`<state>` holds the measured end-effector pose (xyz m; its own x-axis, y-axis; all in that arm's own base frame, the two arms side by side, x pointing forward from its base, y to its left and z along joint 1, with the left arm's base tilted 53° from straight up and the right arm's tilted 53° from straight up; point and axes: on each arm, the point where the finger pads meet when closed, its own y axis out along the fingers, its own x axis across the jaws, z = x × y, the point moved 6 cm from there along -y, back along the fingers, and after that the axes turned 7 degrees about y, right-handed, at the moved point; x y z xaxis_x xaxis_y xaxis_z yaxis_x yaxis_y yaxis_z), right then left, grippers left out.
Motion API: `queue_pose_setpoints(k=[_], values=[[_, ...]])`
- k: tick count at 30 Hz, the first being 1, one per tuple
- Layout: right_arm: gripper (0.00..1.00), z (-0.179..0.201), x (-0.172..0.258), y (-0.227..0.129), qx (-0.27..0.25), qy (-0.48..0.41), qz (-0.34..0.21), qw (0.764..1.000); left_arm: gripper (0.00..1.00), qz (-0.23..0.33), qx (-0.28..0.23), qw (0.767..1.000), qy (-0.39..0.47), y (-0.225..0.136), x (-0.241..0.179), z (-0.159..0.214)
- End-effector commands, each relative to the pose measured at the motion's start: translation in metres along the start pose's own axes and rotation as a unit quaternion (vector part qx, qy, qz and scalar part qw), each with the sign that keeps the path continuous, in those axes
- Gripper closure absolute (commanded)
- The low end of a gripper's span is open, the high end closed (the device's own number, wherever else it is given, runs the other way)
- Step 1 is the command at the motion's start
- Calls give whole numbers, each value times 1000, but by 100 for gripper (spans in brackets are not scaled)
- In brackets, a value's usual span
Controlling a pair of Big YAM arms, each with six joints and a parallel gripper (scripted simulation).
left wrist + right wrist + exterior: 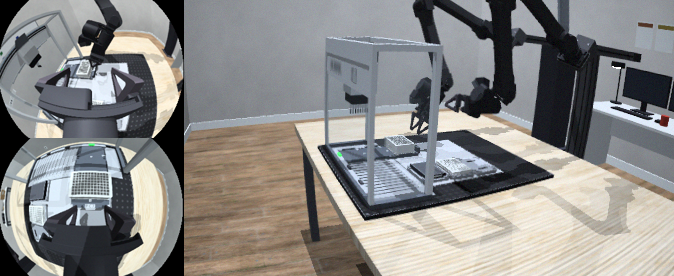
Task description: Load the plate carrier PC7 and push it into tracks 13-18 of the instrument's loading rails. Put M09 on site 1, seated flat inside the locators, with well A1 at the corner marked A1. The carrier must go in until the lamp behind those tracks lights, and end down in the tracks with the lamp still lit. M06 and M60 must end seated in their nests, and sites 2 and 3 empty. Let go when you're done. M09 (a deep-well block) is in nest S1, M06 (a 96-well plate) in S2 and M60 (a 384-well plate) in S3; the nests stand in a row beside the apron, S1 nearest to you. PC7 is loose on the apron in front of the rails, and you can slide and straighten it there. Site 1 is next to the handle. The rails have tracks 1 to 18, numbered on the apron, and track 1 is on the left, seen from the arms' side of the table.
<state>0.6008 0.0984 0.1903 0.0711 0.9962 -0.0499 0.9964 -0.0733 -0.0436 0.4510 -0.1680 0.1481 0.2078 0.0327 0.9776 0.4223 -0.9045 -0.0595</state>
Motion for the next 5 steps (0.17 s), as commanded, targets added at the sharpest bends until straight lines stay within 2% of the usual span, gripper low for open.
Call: queue_pose_setpoints(k=[1, 5], values=[[35, -9, -1, -2, -17, -6, -3, 1000, 0, 8, -4, 1000, -6, -3, -7, -10], [35, -9, -1, -2, -17, -6, -3, 1000, 0, 8, -4, 1000, -6, -3, -7, -10]])
